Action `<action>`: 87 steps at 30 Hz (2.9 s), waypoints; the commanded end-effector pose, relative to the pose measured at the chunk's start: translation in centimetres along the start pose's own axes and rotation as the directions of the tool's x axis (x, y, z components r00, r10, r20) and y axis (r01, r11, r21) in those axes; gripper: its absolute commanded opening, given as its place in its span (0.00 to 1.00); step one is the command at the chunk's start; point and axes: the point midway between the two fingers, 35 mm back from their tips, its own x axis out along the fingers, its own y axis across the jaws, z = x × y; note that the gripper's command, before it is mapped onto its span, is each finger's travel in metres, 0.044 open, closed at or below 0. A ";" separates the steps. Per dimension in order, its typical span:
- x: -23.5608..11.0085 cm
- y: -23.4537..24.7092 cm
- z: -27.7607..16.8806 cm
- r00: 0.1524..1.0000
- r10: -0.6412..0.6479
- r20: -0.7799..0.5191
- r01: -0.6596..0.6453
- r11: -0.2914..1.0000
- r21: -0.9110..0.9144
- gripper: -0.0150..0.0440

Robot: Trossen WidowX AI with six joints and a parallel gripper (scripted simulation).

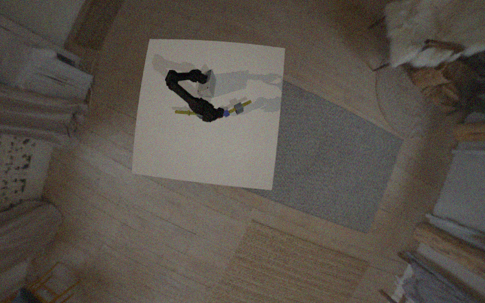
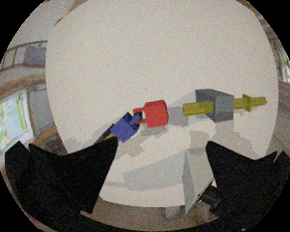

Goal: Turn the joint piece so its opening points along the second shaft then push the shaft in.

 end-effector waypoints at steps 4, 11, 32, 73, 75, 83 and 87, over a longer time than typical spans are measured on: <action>0.8 -1.7 0.6 0.996 0.076 -0.047 -0.063 0.970 0.234 1.00; 1.5 -3.3 1.0 0.986 0.150 -0.076 -0.101 0.889 0.448 1.00; 3.8 -7.8 1.6 0.926 0.367 -0.088 -0.074 0.404 0.912 1.00; 4.2 -18.5 5.4 0.975 0.223 0.021 -0.189 0.770 0.609 1.00; 4.1 -19.4 5.6 0.979 0.202 0.026 -0.182 0.810 0.558 1.00; 3.8 -23.1 6.3 0.992 0.117 0.040 -0.124 0.935 0.334 1.00; 3.6 -25.0 6.4 0.996 0.073 0.044 -0.081 0.974 0.213 1.00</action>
